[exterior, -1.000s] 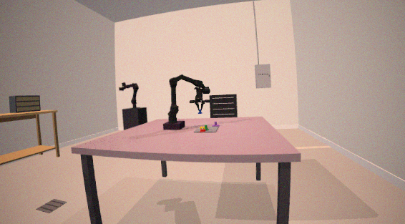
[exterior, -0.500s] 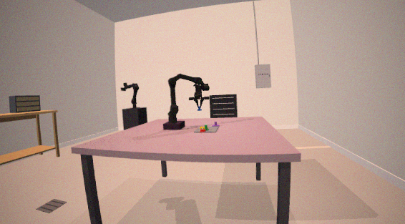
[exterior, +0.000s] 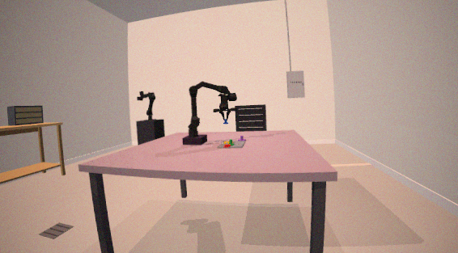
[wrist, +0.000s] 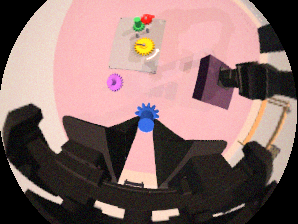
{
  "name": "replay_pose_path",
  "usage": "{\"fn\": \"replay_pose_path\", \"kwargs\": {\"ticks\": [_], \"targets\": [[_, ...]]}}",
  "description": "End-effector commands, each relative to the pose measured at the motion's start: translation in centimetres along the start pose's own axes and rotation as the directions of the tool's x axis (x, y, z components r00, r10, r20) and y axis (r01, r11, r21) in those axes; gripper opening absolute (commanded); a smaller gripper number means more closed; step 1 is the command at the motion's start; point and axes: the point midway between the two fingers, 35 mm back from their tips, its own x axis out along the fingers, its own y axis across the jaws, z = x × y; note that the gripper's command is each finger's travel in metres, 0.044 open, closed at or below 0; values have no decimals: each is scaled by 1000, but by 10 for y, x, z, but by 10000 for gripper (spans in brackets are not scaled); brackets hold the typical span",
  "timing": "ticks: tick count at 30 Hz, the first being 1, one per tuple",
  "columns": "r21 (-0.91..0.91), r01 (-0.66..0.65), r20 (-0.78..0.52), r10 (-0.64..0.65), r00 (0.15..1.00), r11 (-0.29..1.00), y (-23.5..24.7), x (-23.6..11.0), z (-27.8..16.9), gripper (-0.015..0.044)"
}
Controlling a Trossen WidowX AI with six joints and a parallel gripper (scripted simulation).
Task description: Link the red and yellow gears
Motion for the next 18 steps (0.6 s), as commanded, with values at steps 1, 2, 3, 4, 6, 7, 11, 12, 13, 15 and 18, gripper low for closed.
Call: {"fn": "replay_pose_path", "kwargs": {"ticks": [1, 2, 3, 4, 6, 7, 11, 12, 13, 15, 18], "targets": [[-2, -5, 7, 6, 1000, 1000, 8, 4, 8, 0], [-2, -5, 7, 5, 1000, 1000, 9, 4, 10, 0], [-2, -5, 7, 5, 1000, 1000, 11, 5, 11, 0], [-2, -5, 7, 5, 1000, 1000, 12, 6, 13, 0], [-2, -5, 8, 5, 1000, 1000, 15, 7, 16, 0], [-2, -5, 8, 5, 1000, 1000, 16, 8, 18, 0], [-2, -4, 9, 4, 1000, 1000, 22, 11, 24, 0], [-2, -4, 9, 4, 1000, 1000, 23, 12, 26, 0], [-2, -4, 9, 4, 1000, 1000, 24, 12, 28, 0], [-3, -3, 9, 3, 1000, 1000, 27, 14, 31, 0], [-3, -3, 10, 3, 1000, 1000, 31, 16, 37, 0]]}}
